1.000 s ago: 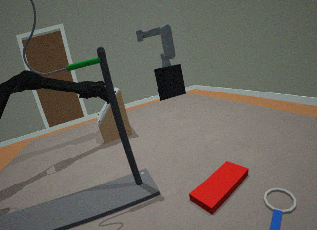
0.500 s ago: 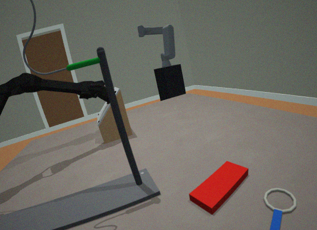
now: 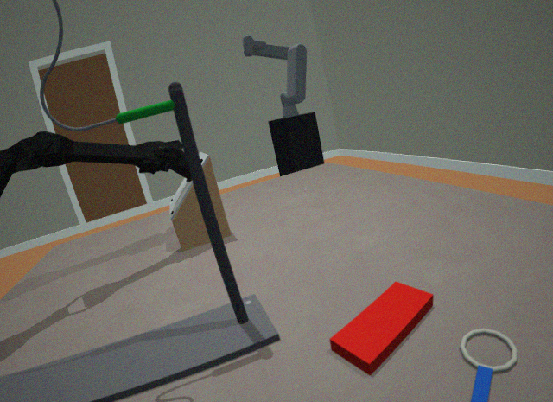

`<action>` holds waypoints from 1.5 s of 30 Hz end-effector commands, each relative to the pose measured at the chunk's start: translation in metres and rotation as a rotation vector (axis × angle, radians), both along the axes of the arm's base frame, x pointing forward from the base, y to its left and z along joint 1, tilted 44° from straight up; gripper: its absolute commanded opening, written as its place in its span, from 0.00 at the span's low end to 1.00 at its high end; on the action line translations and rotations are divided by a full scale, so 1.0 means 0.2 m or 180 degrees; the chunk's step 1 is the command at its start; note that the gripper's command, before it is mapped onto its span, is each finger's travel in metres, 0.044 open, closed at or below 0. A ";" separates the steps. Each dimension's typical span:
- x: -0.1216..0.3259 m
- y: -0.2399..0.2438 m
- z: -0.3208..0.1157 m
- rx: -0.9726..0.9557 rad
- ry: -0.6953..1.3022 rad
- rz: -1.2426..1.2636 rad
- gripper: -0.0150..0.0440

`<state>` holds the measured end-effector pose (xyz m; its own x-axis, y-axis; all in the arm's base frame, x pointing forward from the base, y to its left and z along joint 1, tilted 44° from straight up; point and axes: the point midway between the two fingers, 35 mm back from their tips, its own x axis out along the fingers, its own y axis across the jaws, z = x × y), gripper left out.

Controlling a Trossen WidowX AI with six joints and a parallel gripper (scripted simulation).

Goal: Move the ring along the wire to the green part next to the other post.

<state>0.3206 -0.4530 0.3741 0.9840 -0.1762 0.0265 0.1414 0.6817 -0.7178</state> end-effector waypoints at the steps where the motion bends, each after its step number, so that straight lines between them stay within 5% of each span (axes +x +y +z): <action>1: 0.04 0.00 0.01 0.0005 -0.0006 -0.0006 0.53; 27: 0.07 -0.01 0.01 0.0005 -0.0007 -0.0006 0.53; 39: 0.07 0.00 0.01 -0.0006 -0.0007 0.0005 0.00; 45: 0.07 0.00 0.01 -0.0006 -0.0007 0.0005 0.00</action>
<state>0.3337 -0.4539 0.3754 0.9842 -0.1746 0.0288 0.1418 0.6807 -0.7187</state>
